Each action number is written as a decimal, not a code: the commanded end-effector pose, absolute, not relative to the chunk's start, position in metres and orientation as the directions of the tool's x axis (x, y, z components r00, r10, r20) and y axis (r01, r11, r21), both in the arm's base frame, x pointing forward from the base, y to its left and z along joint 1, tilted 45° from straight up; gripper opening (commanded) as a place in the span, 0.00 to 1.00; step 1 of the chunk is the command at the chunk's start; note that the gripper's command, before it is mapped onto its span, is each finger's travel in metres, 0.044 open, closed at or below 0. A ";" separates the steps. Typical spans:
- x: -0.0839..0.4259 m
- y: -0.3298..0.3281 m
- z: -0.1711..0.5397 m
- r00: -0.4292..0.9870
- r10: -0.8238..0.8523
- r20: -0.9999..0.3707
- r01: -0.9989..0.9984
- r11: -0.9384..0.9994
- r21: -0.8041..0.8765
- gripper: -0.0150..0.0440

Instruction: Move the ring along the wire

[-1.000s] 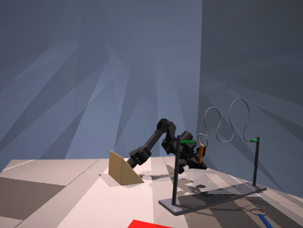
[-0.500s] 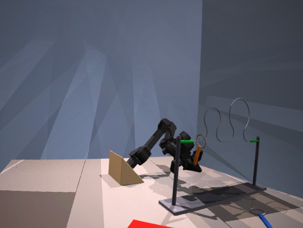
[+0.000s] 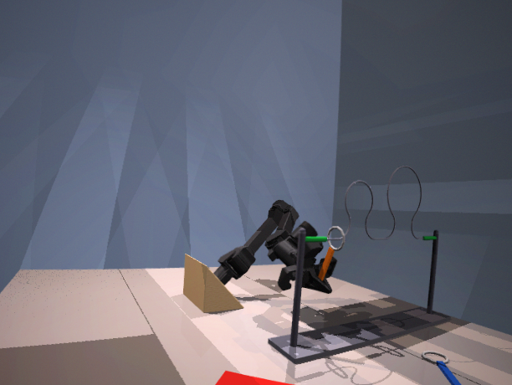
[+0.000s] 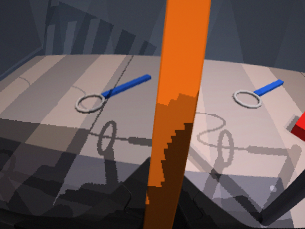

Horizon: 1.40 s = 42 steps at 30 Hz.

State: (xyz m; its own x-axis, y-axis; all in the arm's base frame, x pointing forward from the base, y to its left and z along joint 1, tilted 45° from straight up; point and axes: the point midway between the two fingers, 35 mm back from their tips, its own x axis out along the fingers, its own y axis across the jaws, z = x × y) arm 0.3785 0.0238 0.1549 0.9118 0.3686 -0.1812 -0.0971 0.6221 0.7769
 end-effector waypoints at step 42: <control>0.377 -0.013 0.115 0.911 0.355 -0.208 -0.090 0.665 0.742 0.00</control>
State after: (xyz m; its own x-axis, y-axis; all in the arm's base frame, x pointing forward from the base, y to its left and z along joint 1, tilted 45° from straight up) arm 0.3771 -0.0101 0.1189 0.9119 0.3558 -0.2044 -0.0927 0.6639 0.7421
